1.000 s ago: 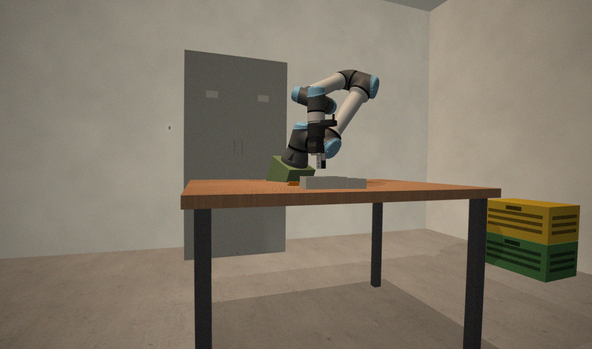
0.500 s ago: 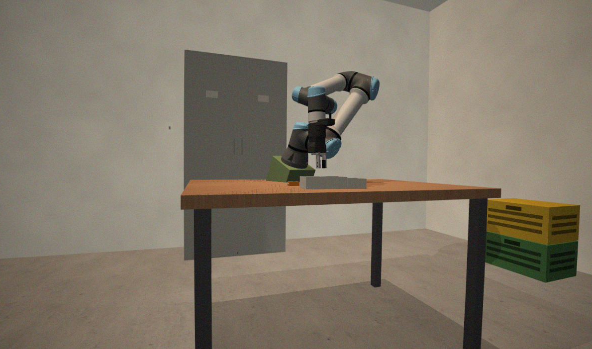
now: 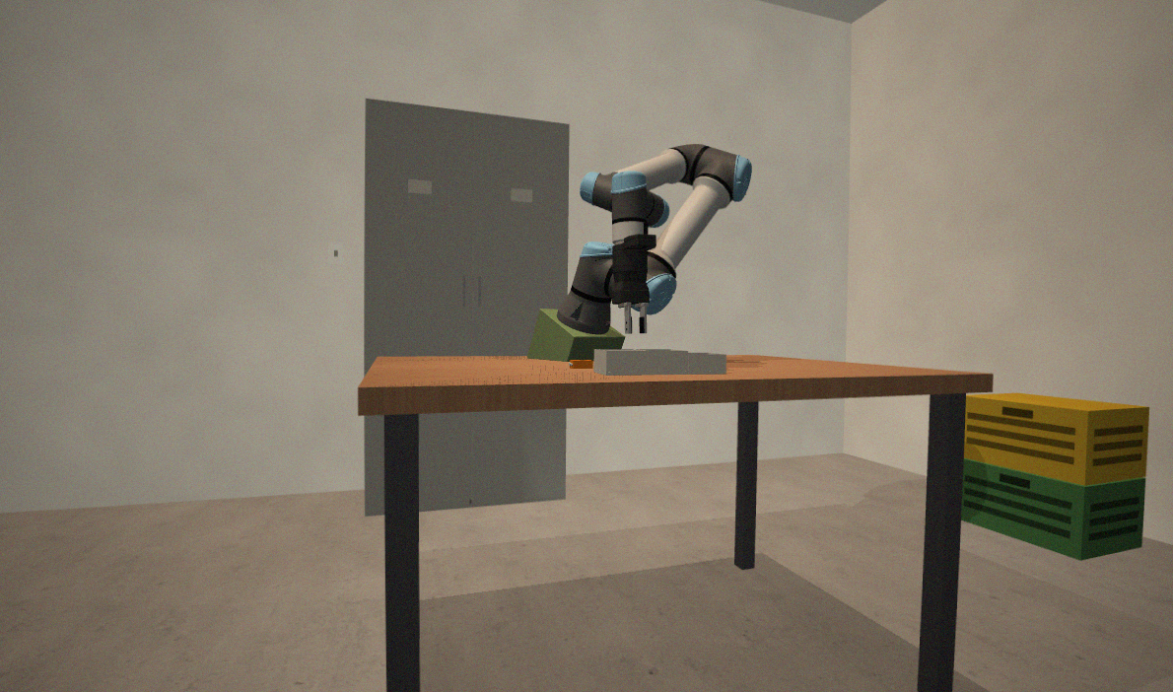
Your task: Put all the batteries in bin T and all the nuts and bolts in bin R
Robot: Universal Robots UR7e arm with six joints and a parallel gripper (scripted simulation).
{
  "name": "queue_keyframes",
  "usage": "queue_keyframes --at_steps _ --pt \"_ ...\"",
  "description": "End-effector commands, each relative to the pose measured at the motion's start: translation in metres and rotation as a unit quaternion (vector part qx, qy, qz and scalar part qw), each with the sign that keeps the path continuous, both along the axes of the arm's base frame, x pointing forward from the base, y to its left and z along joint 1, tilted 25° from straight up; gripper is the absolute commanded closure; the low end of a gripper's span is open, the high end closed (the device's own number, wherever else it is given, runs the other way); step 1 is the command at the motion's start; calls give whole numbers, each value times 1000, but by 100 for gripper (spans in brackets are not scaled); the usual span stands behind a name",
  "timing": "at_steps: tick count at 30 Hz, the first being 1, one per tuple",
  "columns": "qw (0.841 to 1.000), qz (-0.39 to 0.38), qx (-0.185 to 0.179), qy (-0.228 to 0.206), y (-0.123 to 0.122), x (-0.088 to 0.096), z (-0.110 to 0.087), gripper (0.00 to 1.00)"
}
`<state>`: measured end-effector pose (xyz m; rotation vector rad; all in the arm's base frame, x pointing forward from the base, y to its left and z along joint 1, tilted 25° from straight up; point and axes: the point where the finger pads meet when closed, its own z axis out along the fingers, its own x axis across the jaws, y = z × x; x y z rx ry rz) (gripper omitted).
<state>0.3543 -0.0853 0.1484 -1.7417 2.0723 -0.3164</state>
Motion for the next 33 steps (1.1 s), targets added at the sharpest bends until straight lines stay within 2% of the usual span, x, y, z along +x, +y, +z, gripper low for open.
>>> queue_keyframes --at_steps 1,4,5,10,11,14,21,22,25,33 --pt "997 -71 32 10 3 0 -1 40" --pt "996 -80 36 11 3 0 -1 40" --pt "993 -107 50 14 3 0 -1 40" --pt "986 -150 71 18 3 0 -1 40" --pt "992 -110 56 13 3 0 -4 40" --pt "980 -177 83 24 1 1 1 40" --pt "970 -218 102 30 1 1 0 40" --pt "962 -245 112 35 1 1 -1 40" --pt "955 -267 120 38 1 2 0 40" --pt "955 -267 121 39 1 1 -2 40"
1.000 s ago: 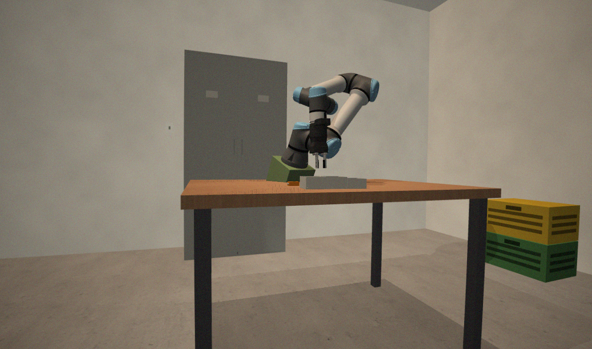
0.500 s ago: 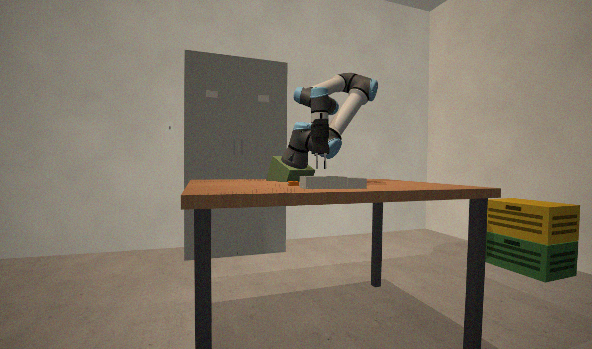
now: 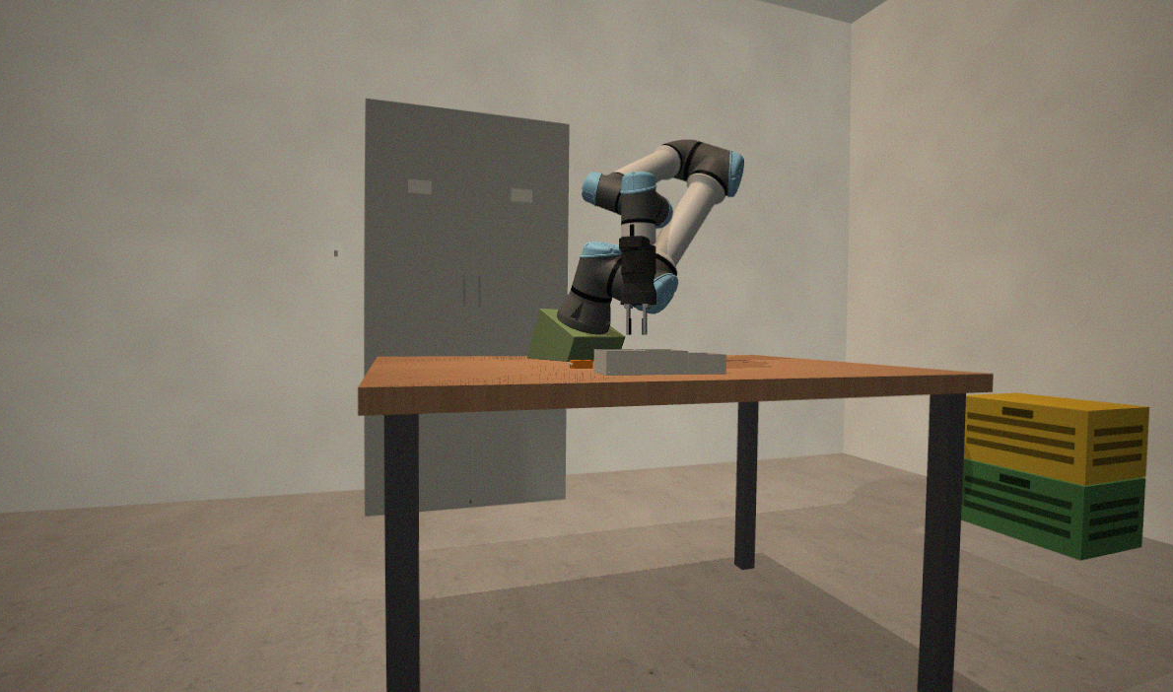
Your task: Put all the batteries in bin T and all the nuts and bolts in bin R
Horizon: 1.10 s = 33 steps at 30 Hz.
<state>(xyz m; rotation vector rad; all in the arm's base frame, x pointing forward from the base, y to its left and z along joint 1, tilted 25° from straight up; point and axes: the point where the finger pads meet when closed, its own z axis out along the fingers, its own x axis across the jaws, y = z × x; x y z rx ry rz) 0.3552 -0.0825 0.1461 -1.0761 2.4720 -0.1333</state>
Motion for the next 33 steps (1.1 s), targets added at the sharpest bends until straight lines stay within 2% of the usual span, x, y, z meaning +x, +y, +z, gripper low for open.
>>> queue_keyframes --at_steps 1,29,33 --pt "1000 -13 0 5 -2 0 1 40" --pt "1000 -13 0 5 -1 1 1 40" --pt "1000 -12 1 7 2 7 -16 40"
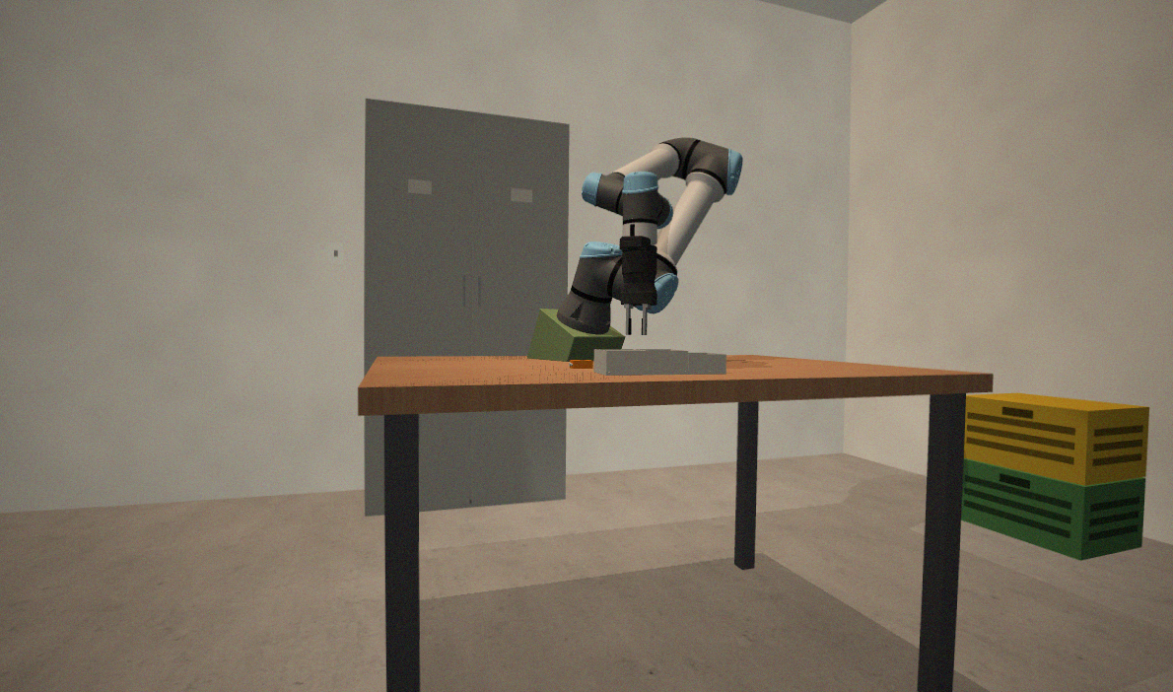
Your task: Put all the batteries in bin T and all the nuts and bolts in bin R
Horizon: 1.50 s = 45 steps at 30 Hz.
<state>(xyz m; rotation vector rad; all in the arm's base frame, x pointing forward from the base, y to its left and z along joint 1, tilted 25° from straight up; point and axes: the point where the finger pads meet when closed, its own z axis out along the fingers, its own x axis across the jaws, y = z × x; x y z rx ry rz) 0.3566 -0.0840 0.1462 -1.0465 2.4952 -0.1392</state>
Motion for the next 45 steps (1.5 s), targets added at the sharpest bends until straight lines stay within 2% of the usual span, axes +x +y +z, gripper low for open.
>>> queue_keyframes --at_steps 1,14,23,32,45 --pt "1000 1 2 2 4 7 -19 40" --pt "1000 1 2 3 4 27 -57 40" --pt "1000 1 0 0 0 31 -53 40" --pt "1000 1 2 3 5 32 -67 40" --pt "1000 1 1 1 6 30 -67 40"
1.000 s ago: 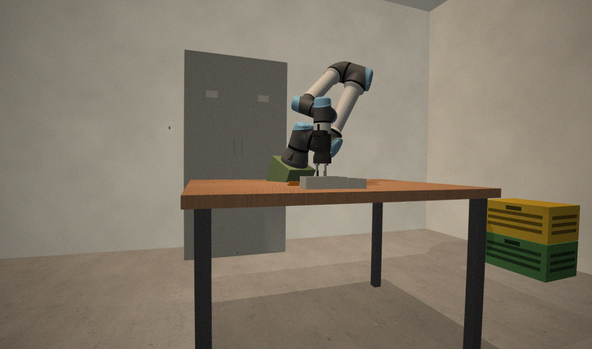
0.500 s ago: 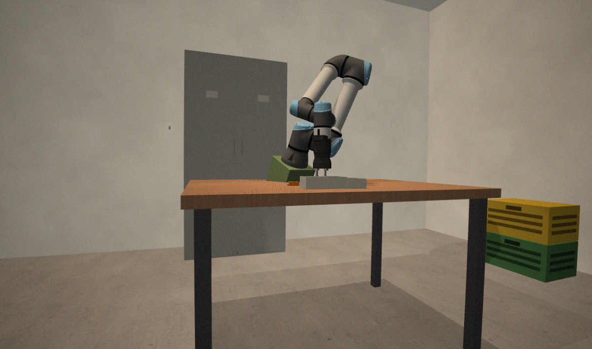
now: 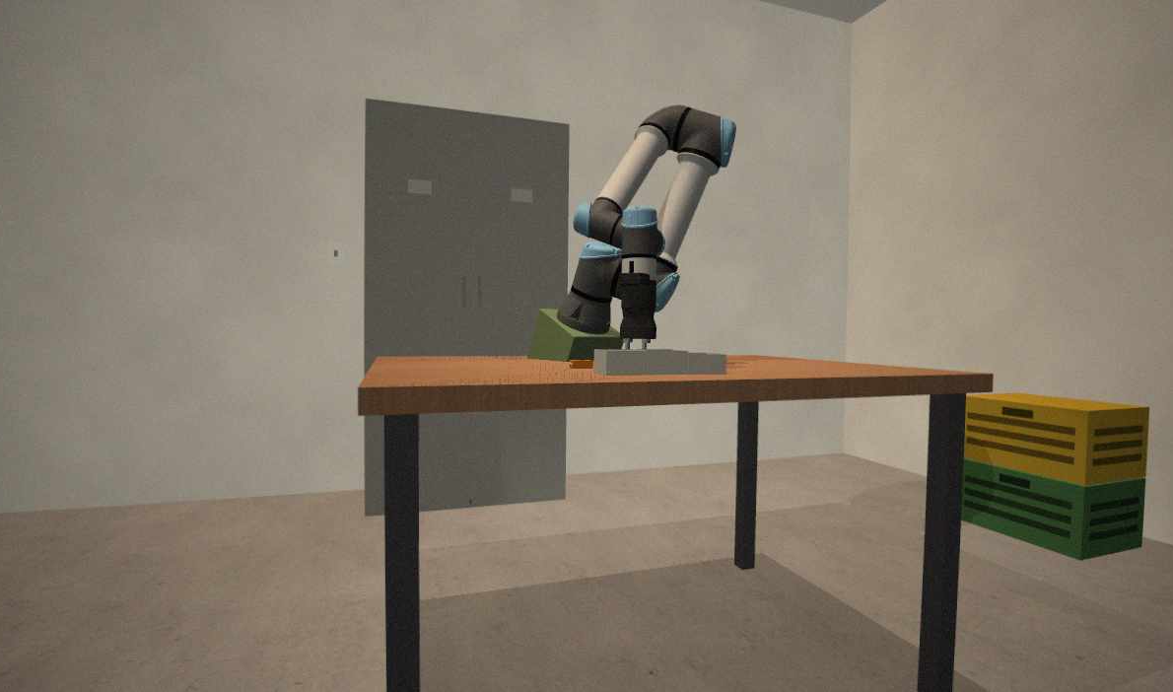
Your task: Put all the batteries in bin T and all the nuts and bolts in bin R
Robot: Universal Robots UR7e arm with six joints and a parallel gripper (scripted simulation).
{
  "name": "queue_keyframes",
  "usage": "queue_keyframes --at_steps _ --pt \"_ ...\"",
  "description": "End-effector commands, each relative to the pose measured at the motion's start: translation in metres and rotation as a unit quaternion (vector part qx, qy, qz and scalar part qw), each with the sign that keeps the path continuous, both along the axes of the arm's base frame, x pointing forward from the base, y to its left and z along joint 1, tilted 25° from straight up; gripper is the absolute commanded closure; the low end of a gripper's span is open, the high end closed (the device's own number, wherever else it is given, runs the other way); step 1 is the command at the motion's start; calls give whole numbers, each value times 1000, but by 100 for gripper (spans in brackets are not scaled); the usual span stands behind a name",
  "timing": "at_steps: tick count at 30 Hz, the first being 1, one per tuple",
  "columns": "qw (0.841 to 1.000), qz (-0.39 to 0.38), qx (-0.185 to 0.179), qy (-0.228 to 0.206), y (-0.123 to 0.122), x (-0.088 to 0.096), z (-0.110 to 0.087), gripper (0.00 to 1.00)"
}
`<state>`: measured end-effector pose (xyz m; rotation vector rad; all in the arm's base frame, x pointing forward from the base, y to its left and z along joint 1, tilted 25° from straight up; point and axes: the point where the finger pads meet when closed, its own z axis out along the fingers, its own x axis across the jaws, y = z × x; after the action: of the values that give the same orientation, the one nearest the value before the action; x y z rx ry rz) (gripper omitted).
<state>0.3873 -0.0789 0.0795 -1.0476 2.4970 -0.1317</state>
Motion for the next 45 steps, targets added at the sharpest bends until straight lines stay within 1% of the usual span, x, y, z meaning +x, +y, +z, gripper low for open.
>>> queue_keyframes --at_steps 1,4,5,36,44,45 --pt "1000 0 -2 -1 1 -1 0 40" --pt "1000 0 -2 -1 2 -1 0 40" --pt "1000 0 -2 -1 1 0 0 69" --pt "1000 0 -2 -1 1 0 0 69" --pt "1000 -1 -3 -3 -3 -11 27 69" --pt "1000 -1 -3 -3 -3 -11 27 69"
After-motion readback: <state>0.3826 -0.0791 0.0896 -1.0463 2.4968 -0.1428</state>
